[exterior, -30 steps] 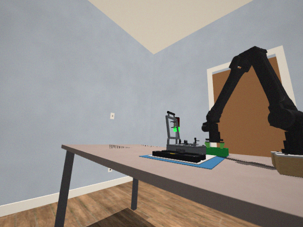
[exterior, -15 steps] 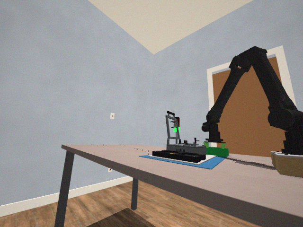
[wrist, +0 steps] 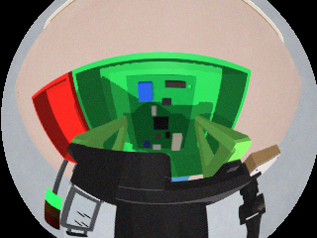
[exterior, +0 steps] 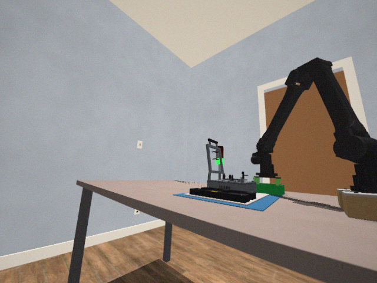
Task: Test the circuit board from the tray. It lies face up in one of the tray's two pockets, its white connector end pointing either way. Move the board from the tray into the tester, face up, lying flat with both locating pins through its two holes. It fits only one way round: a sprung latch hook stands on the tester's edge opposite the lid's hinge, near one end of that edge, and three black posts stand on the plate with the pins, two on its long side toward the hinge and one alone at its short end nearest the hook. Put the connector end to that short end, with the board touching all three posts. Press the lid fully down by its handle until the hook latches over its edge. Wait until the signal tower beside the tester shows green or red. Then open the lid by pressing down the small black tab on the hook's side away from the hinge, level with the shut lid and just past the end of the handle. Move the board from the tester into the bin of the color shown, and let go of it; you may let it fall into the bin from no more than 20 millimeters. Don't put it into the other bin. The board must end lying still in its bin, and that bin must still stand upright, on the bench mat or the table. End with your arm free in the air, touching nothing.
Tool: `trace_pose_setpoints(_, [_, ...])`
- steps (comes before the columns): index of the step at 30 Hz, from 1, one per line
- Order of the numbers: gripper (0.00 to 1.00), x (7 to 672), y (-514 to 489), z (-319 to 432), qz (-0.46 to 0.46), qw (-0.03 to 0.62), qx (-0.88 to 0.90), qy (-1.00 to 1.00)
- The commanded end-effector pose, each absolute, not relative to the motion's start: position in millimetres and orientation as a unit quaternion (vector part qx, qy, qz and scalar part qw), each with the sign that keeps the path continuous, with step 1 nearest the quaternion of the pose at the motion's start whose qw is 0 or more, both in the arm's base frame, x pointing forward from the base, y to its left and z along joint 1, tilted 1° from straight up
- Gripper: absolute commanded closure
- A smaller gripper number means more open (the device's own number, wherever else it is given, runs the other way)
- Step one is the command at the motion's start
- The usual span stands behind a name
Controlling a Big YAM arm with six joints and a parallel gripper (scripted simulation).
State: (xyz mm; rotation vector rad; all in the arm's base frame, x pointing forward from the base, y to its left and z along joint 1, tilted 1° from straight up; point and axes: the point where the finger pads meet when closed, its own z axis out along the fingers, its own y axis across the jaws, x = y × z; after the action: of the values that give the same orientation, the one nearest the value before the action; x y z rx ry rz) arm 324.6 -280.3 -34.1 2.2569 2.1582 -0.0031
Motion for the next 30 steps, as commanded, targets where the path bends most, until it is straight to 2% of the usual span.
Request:
trace_pose_setpoints(1, [0.08, 331, -279, -36, 0.000, 0.016, 0.718, 0.696])
trace_pose_setpoints(22, [0.08, 332, -280, -31, 0.000, 0.020, 0.718, 0.696])
trace_pose_setpoints(30, [0.08, 348, -293, 14, 0.003, 0.044, 0.717, 0.695])
